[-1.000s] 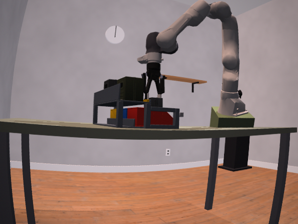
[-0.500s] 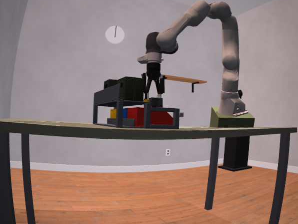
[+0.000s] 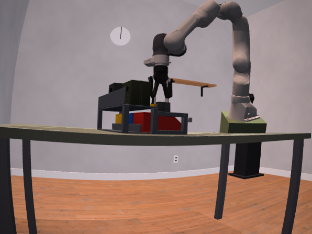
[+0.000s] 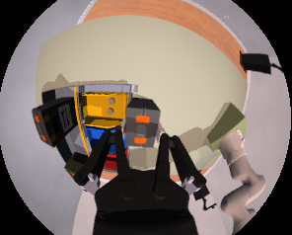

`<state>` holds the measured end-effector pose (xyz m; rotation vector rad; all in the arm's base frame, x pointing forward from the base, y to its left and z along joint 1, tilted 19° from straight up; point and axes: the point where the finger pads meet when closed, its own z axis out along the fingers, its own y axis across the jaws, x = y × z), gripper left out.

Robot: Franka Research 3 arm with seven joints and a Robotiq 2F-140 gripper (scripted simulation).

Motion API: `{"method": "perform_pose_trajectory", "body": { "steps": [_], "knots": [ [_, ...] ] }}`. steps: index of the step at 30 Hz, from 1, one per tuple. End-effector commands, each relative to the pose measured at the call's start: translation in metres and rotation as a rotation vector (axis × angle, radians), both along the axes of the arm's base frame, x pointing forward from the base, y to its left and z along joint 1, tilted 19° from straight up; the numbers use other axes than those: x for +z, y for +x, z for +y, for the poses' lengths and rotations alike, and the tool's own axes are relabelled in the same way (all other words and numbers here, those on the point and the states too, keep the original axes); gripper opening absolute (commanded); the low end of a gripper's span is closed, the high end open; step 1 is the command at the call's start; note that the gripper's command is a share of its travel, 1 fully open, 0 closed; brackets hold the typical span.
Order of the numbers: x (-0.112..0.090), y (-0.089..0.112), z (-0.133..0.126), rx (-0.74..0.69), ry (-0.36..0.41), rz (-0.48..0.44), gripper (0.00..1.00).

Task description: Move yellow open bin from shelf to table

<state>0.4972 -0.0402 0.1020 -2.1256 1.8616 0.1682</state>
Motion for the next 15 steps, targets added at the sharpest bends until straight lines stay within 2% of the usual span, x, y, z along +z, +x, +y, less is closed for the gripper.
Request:
{"method": "perform_pose_trajectory", "body": {
  "steps": [1,11,12,15],
  "knots": [
    [0.0067,0.0066,-0.0047,-0.008,-0.010,-0.016,0.00],
    [0.0067,0.0066,-0.0047,-0.008,-0.010,-0.016,0.00],
    [0.0015,0.0015,-0.0010,-0.002,-0.002,-0.004,0.00],
    [0.0054,0.0053,-0.0039,-0.006,-0.008,-0.013,0.00]
  ]
}}
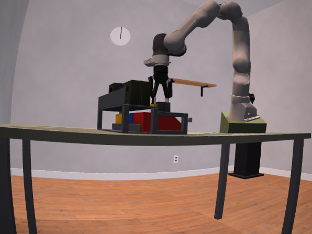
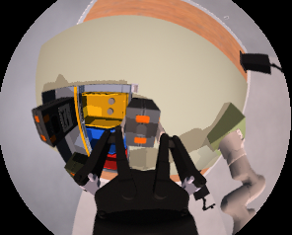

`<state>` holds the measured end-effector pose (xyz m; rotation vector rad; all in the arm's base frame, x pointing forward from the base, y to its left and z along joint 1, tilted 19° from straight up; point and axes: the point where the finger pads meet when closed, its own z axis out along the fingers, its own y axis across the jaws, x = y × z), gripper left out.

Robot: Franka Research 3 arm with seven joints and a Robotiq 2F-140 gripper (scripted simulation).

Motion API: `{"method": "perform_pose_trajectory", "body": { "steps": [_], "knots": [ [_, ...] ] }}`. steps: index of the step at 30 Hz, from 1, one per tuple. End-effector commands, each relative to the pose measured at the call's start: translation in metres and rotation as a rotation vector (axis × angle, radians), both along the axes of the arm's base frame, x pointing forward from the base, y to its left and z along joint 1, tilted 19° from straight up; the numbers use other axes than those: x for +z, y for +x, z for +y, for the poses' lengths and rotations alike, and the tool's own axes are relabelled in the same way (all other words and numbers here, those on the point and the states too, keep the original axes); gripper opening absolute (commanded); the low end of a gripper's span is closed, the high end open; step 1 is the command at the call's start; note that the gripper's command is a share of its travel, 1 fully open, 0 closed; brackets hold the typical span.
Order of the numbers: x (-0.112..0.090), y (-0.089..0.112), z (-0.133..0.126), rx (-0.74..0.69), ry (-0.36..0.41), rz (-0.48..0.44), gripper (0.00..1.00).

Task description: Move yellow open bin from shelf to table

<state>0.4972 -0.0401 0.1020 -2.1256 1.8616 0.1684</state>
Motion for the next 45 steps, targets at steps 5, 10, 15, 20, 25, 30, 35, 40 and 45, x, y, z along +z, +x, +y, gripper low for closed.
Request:
{"method": "perform_pose_trajectory", "body": {
  "steps": [5,10,15,20,25,30,35,40,45],
  "knots": [
    [0.0068,0.0066,-0.0049,-0.008,-0.011,-0.017,0.00],
    [0.0068,0.0066,-0.0049,-0.008,-0.011,-0.017,0.00],
    [0.0029,0.0027,-0.0021,-0.003,-0.004,-0.007,0.00],
    [0.0067,0.0066,-0.0050,-0.008,-0.011,-0.017,0.00],
    [0.0067,0.0066,-0.0050,-0.008,-0.011,-0.017,0.00],
    [0.0067,0.0066,-0.0050,-0.008,-0.011,-0.017,0.00],
    [0.0067,0.0065,-0.0051,-0.008,-0.011,-0.017,0.00],
    [0.0067,0.0065,-0.0051,-0.008,-0.011,-0.017,0.00],
    [0.0067,0.0065,-0.0051,-0.008,-0.011,-0.017,0.00]
  ]
}}
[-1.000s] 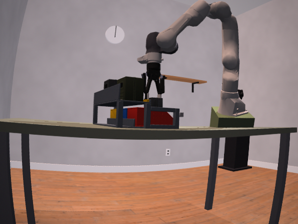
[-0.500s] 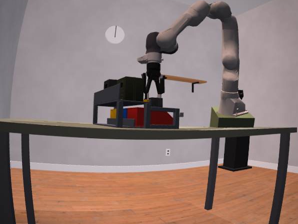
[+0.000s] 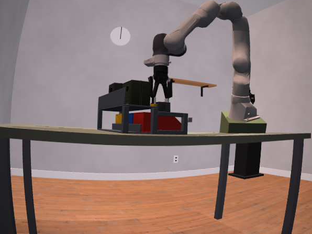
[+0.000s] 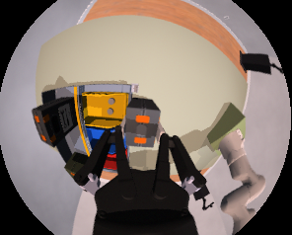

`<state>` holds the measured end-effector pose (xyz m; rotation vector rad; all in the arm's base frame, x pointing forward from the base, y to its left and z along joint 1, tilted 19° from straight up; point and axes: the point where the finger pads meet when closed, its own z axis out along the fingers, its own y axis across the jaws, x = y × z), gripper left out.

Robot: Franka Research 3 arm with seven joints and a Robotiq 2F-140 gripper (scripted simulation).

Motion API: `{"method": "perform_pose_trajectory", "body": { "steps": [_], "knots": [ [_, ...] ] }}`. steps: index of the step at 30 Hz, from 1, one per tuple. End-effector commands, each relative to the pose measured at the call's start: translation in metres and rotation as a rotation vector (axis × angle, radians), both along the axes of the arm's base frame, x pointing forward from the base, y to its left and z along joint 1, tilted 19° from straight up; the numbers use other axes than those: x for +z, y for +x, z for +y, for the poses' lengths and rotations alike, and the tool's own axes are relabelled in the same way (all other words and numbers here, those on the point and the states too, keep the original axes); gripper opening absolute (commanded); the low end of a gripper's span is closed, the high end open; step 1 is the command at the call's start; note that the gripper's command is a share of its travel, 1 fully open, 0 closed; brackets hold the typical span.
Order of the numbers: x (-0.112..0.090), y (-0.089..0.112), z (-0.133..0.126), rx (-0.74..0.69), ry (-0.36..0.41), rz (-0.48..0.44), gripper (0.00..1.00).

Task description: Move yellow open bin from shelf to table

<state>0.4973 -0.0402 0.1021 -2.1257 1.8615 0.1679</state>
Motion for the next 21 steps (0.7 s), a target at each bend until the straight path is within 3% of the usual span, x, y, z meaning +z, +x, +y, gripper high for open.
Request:
{"method": "perform_pose_trajectory", "body": {
  "steps": [1,19,21],
  "knots": [
    [0.007,0.006,-0.005,-0.008,-0.010,-0.016,0.00],
    [0.007,0.006,-0.005,-0.008,-0.010,-0.016,0.00],
    [0.004,-0.004,0.015,-0.003,-0.004,-0.007,0.00]
  ]
}}
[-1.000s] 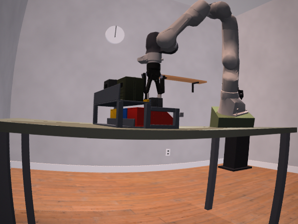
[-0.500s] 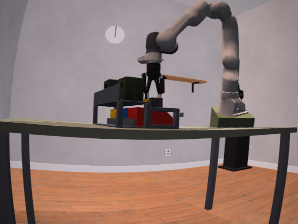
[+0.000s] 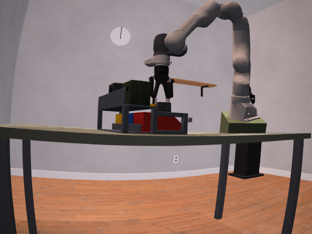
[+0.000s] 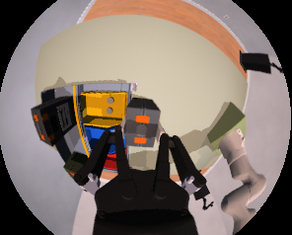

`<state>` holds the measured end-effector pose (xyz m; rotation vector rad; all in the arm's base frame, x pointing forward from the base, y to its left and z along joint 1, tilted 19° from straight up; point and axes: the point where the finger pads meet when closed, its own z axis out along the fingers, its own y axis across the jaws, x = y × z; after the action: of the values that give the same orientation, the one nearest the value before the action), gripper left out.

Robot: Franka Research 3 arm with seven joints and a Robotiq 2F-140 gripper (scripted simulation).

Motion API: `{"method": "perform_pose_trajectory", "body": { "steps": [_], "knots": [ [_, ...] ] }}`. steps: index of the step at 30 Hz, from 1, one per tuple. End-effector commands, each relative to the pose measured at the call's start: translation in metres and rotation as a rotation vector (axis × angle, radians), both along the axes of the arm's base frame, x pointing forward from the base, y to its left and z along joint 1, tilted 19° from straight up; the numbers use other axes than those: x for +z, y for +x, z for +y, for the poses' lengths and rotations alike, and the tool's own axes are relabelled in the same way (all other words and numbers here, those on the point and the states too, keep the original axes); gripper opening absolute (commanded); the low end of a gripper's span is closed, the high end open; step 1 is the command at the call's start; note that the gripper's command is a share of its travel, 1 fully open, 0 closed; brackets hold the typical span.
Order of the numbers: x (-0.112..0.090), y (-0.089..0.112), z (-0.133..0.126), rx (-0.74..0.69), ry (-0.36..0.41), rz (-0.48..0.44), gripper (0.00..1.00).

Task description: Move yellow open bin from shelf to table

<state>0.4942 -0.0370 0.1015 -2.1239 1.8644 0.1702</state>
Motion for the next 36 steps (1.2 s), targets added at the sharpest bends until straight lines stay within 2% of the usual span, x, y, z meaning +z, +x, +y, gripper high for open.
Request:
{"method": "perform_pose_trajectory", "body": {
  "steps": [1,3,15,16,20,32,36],
  "knots": [
    [0.007,-0.003,0.019,-0.003,-0.007,-0.012,0.00],
    [0.011,-0.008,0.034,-0.006,-0.011,-0.018,0.00],
    [0.011,-0.008,0.034,-0.006,-0.011,-0.018,0.00],
    [0.009,-0.015,0.047,0.009,-0.005,-0.007,0.00],
    [0.018,-0.023,0.076,-0.006,-0.011,-0.018,0.00],
    [0.018,-0.023,0.076,-0.006,-0.011,-0.018,0.00],
    [0.024,-0.035,0.109,-0.002,-0.010,-0.016,0.00]
  ]
}}
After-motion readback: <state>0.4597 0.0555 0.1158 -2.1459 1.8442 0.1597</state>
